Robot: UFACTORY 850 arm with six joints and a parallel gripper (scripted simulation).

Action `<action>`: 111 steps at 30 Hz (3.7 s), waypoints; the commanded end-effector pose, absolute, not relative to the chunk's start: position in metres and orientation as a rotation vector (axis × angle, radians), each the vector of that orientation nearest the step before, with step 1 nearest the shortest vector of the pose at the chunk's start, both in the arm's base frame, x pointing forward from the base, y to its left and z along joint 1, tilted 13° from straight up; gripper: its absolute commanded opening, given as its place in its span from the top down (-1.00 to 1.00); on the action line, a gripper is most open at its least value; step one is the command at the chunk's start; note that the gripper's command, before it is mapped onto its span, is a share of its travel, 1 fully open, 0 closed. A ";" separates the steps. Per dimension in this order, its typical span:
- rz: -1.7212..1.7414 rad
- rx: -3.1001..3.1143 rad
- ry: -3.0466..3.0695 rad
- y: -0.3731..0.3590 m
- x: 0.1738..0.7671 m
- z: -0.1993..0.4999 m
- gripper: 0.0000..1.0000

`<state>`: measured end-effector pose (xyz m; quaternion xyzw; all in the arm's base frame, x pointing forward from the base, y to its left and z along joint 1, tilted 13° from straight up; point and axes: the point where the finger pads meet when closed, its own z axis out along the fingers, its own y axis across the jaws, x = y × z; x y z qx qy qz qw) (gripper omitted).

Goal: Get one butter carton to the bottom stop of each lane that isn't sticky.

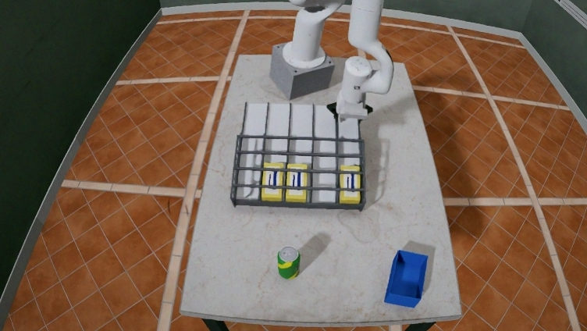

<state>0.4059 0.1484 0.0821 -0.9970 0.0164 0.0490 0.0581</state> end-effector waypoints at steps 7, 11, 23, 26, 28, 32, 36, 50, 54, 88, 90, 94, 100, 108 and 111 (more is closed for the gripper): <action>0.146 -3.021 0.050 0.149 0.406 0.083 -0.83; 0.146 -3.021 0.050 0.149 0.406 0.083 -0.83; 0.146 -3.021 0.050 0.149 0.406 0.083 -1.00; 0.146 -3.021 0.050 0.149 0.406 0.083 -1.00; 0.146 -3.021 0.050 0.149 0.406 0.083 -1.00; 0.146 -3.021 0.050 0.149 0.406 0.083 -1.00; 0.146 -3.021 0.050 0.149 0.406 0.083 -1.00; 0.146 -3.021 0.050 0.149 0.406 0.083 -1.00; 0.146 -3.021 0.050 0.149 0.406 0.083 -1.00; 0.147 -3.021 0.050 0.146 0.409 0.110 -1.00; 0.147 -3.021 0.050 0.146 0.409 0.110 -1.00; 0.147 -3.021 0.050 0.146 0.409 0.110 -1.00; 0.147 -3.021 0.050 0.146 0.409 0.110 -1.00; 0.147 -3.021 0.050 0.146 0.409 0.110 -1.00; 0.147 -3.021 0.050 0.146 0.409 0.110 -1.00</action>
